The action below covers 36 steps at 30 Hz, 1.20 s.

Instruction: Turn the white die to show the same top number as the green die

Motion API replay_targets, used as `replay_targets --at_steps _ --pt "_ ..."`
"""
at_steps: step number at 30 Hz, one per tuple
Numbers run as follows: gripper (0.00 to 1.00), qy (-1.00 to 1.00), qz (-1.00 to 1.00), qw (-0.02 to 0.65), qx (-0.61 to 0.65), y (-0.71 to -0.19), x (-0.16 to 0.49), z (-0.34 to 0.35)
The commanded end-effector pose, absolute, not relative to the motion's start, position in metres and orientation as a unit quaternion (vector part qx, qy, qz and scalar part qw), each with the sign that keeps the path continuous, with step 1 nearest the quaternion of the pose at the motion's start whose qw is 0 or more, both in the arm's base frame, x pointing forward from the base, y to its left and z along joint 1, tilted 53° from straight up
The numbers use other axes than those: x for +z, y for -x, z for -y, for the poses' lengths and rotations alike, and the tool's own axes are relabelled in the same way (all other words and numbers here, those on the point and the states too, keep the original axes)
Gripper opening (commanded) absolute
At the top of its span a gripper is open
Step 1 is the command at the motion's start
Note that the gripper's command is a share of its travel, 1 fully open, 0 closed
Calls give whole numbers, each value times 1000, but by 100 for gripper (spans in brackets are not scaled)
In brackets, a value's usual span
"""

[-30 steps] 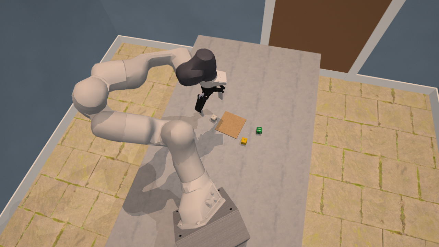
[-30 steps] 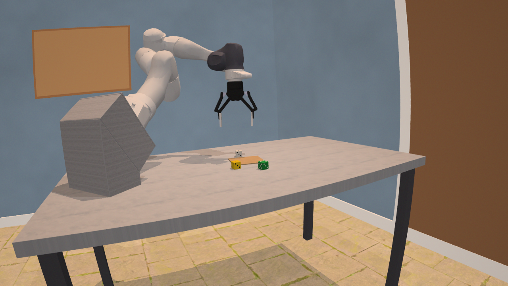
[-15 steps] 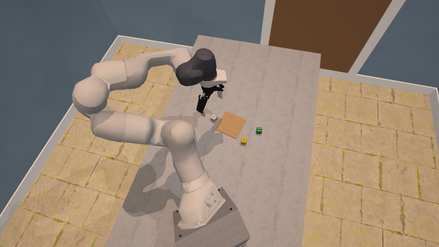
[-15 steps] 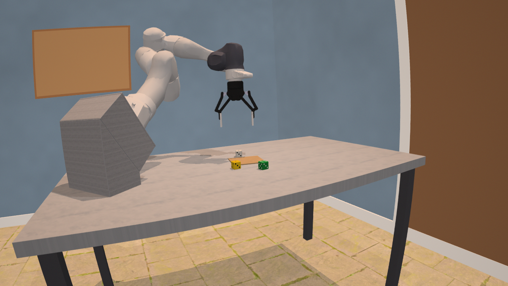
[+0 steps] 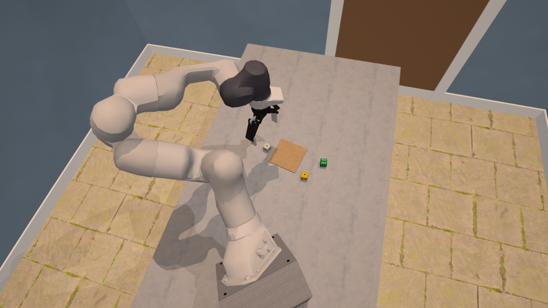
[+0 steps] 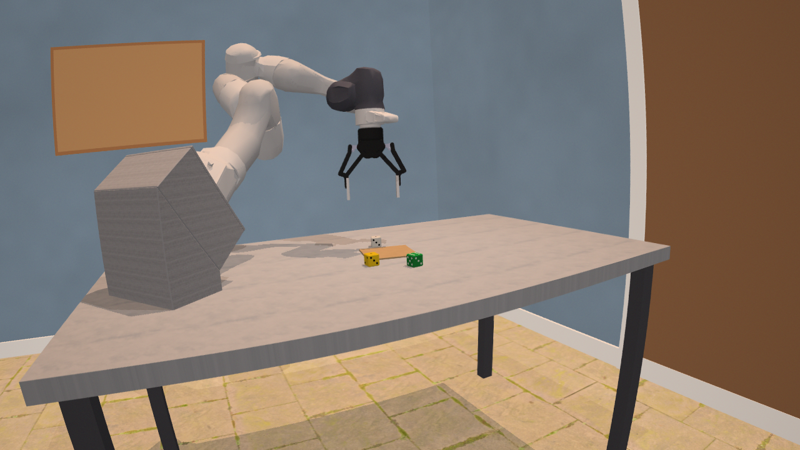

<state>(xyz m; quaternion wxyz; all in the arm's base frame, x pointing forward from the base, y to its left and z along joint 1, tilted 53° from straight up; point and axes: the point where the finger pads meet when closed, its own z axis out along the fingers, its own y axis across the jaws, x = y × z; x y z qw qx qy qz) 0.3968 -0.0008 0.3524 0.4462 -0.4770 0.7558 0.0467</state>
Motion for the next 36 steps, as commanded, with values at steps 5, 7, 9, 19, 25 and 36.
replay_targets --at_steps 5,7,9,19,25,36 --pt "100 481 -753 446 43 -397 353 2" --pt "100 481 -753 446 43 -397 353 2" --pt "100 494 -745 447 35 -398 352 2" --pt "100 595 -667 448 -29 -402 349 -1" --pt "100 628 -635 446 -52 -403 348 -2" --pt "100 689 -569 439 -97 -406 346 -3"
